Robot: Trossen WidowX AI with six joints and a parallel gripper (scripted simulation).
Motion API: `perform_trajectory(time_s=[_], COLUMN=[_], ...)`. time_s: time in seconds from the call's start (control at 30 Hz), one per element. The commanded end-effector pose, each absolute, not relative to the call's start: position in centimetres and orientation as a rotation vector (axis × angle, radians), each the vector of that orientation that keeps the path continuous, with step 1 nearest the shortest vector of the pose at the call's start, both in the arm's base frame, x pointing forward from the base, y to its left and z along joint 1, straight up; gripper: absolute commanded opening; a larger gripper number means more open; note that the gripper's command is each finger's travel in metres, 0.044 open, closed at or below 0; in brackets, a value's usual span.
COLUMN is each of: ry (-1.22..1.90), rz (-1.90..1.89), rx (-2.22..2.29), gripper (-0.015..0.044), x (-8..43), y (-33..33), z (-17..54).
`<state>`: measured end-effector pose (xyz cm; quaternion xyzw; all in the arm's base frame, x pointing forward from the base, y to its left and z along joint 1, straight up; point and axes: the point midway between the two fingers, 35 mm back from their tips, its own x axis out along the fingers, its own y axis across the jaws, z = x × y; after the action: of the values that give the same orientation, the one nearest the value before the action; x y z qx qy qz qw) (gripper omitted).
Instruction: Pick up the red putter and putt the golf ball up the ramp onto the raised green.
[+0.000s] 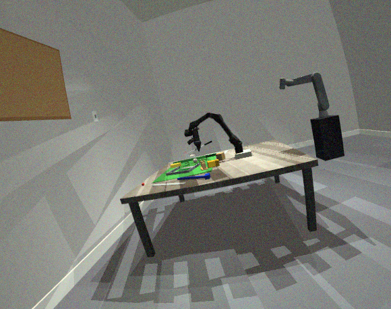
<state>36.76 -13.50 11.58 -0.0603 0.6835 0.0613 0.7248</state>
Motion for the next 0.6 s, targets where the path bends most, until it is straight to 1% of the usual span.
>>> perform_trajectory(time_s=[0.0,0.4,0.57], ry=[1.516,1.533,1.534], rz=[0.040,-0.207,-0.233], rx=[-0.052,0.178,0.206], gripper=[0.0000,0.0000,0.0000], x=[36.1,32.8,32.3], y=[-16.4,-23.9,-24.7], z=[11.8,11.8,11.8])
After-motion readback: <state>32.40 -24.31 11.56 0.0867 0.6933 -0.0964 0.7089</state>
